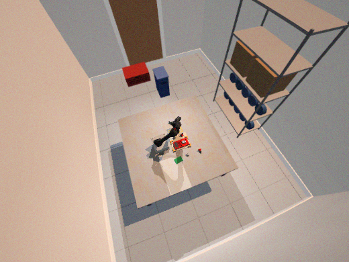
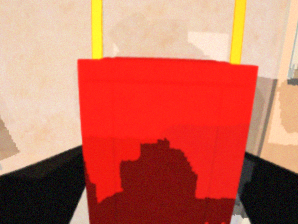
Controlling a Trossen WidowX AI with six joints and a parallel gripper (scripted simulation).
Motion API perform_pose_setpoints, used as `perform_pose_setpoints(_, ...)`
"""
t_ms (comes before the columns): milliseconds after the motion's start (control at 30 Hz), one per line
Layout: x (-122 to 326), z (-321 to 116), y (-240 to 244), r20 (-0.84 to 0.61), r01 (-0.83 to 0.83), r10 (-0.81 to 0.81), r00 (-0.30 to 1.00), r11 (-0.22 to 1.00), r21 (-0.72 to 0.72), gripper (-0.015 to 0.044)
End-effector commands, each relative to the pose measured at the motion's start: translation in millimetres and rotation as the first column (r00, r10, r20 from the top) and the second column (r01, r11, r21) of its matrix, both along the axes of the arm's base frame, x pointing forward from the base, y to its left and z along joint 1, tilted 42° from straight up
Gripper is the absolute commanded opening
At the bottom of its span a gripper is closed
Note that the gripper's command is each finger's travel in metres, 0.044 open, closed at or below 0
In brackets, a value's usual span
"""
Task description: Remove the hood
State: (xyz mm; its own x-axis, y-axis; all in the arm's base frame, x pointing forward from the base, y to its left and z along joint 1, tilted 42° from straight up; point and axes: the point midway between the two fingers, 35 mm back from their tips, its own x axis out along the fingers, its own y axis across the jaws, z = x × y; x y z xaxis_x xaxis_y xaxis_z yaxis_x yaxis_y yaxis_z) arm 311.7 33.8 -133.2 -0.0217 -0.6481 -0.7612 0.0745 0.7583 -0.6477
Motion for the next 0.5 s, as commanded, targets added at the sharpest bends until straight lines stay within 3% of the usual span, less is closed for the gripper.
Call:
perform_pose_setpoints(0,-0.5,-1.2,-2.1,-0.003,-0.005,0.005,1.0,1.0,-0.005,0.0)
perform_pose_setpoints(467,-0.6,-6.4,-6.7,-0.003,-0.005,0.005,1.0,1.0,-0.005,0.0)
